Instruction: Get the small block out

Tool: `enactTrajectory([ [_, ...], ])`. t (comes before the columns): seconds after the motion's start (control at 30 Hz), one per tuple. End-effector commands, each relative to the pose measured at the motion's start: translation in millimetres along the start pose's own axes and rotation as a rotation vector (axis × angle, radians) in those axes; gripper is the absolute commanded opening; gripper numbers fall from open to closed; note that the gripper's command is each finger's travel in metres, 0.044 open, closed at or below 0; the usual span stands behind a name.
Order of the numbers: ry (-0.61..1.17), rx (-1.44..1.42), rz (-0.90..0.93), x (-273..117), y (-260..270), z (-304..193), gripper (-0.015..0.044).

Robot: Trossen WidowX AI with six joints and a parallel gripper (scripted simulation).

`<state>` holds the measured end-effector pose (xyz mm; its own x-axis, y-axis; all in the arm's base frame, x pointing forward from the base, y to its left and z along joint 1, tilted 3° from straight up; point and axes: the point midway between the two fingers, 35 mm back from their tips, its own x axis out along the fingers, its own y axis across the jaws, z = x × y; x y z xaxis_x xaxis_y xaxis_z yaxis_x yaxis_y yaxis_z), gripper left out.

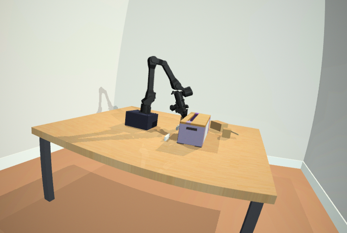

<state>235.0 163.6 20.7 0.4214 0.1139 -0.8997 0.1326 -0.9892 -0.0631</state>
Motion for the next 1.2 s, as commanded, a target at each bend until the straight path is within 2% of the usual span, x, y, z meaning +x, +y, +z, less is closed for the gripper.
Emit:
enactTrajectory([
  [0.0,0.006,-0.016,-0.012,-8.1,-0.5,-4.0,0.0000],
  [0.77,0.080,-0.376,-0.200,-101.8,14.8,-23.0,0.0000],
  [1.17,0.084,-0.387,-0.205,-104.7,15.4,-23.0,0.0000],
])
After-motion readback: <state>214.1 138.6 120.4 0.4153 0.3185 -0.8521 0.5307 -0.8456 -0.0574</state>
